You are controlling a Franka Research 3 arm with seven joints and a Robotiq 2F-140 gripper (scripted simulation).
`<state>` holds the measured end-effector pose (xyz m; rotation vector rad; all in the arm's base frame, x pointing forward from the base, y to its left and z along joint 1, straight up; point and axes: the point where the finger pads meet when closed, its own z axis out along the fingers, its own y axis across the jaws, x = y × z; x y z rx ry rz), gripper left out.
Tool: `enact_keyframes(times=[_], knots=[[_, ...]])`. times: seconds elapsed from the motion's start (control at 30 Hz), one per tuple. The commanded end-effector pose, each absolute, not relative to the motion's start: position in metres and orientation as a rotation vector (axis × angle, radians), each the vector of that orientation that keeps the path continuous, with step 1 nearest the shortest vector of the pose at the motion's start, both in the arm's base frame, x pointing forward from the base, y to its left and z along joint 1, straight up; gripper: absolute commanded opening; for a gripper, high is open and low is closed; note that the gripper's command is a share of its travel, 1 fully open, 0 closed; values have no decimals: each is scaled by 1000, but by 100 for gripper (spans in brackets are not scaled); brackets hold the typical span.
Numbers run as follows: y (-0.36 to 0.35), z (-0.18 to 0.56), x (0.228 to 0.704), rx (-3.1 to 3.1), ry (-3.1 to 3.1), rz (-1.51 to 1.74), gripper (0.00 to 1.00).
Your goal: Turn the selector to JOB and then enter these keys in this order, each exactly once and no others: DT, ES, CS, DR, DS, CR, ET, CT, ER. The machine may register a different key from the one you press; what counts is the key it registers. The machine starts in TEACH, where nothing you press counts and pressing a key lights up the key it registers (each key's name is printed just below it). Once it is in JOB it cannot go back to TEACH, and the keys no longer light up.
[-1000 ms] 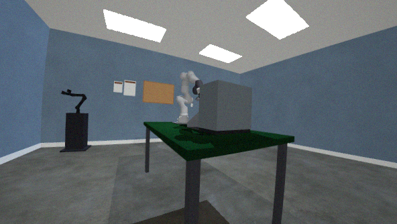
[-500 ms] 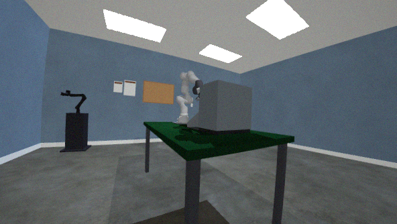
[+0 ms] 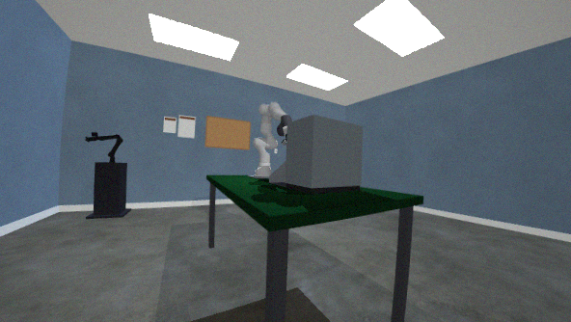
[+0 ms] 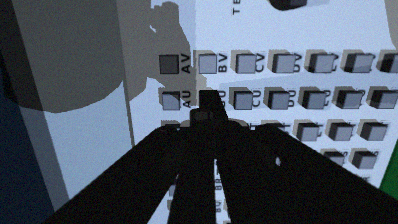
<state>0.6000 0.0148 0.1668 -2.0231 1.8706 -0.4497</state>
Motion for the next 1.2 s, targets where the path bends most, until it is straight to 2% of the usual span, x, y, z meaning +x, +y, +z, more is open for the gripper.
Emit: enact_keyframes(times=[0.0, 1.17], knots=[[15, 165, 601, -2019, 1874, -451, 10], [15, 158, 605, -2019, 1874, -451, 10]])
